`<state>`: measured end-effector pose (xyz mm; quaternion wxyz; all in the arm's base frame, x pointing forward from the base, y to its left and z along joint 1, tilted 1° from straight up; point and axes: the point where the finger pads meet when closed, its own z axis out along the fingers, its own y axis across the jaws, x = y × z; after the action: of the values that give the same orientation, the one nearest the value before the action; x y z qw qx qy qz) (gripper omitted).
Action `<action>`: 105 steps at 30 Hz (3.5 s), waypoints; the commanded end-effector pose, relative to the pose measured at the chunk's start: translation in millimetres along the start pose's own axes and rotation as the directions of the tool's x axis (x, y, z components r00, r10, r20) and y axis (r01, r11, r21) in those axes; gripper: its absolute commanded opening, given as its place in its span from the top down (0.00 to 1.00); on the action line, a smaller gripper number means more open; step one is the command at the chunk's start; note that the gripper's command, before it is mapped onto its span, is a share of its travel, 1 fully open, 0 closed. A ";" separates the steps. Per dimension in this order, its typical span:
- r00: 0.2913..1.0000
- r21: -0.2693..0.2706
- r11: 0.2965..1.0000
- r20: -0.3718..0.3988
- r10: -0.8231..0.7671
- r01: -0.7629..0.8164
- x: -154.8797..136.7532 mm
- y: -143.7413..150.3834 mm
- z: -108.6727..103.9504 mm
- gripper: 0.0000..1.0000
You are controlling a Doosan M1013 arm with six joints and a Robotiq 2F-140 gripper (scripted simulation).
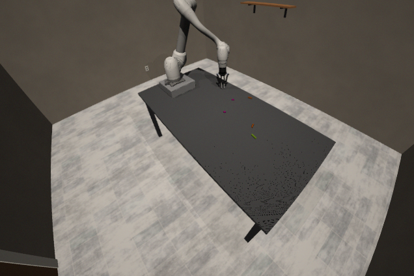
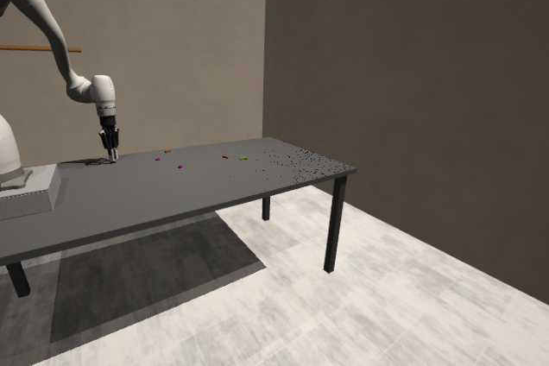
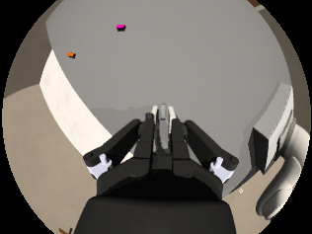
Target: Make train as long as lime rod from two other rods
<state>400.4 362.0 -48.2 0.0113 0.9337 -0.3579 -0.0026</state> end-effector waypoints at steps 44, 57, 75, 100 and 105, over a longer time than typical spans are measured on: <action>1.000 0.000 1.000 0.000 0.000 0.000 -0.1 0.0 15.8 0.77; 1.000 0.000 1.000 0.000 0.000 0.000 -0.1 0.0 16.8 0.77; 1.000 0.000 1.000 0.000 0.000 0.000 -0.1 0.0 16.8 0.77; 1.000 0.000 1.000 0.000 0.000 0.000 -0.1 0.0 16.8 0.88; 1.000 0.000 1.000 0.000 0.000 0.000 -0.1 0.0 16.8 0.88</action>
<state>400.2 361.7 -65.0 0.0112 0.9337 -0.3579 -0.0026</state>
